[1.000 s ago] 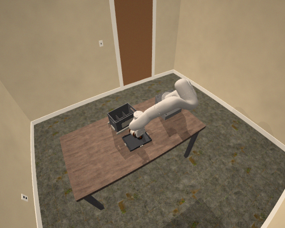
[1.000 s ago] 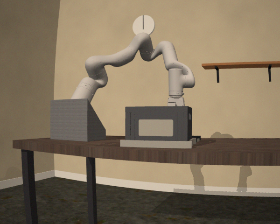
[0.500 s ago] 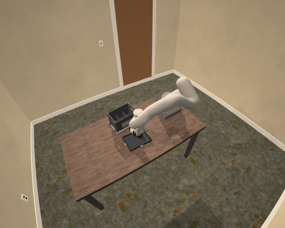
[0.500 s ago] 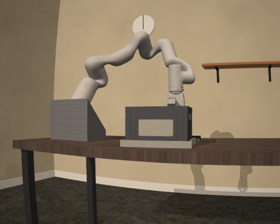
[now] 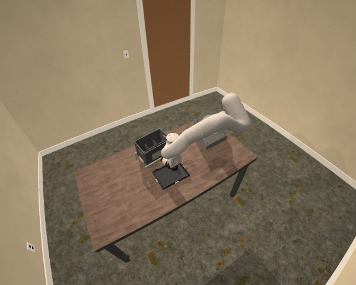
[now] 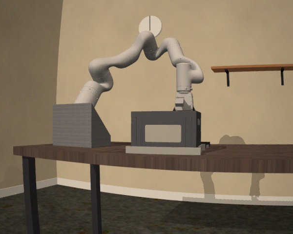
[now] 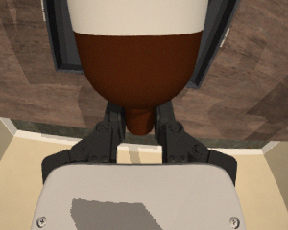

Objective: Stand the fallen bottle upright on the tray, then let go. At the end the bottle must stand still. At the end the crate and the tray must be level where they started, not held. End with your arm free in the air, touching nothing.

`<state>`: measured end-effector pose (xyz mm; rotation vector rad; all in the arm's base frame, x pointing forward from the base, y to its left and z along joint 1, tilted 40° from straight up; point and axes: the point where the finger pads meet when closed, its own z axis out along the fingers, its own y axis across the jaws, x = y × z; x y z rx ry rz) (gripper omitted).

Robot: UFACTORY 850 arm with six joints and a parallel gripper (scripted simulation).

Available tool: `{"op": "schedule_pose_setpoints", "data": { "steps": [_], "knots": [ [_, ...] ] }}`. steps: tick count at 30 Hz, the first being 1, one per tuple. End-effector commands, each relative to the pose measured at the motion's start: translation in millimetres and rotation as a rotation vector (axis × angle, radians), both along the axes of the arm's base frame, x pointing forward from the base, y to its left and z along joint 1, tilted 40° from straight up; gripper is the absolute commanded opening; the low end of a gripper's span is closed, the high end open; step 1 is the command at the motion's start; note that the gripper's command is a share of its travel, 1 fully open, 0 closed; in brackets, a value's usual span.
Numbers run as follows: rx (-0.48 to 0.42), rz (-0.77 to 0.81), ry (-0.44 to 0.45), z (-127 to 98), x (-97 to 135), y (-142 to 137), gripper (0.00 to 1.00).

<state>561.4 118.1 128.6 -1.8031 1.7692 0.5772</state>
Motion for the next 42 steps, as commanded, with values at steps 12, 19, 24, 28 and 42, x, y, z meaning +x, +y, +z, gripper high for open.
{"op": "schedule_pose_setpoints", "data": {
  "steps": [12, 19, 24, 28, 42],
  "knots": [
    [0.0, -0.001, -0.001, 19, -1, -16, 0.0],
    [0.0, -0.001, -0.001, 24, -2, -20, 0.0],
    [0.0, -0.001, -0.001, 29, -2, -25, 0.0],
    [0.0, -0.001, -0.001, 33, -2, -28, 0.0],
    [0.0, -0.001, -0.001, 41, -3, -35, 0.0]
  ]
}}
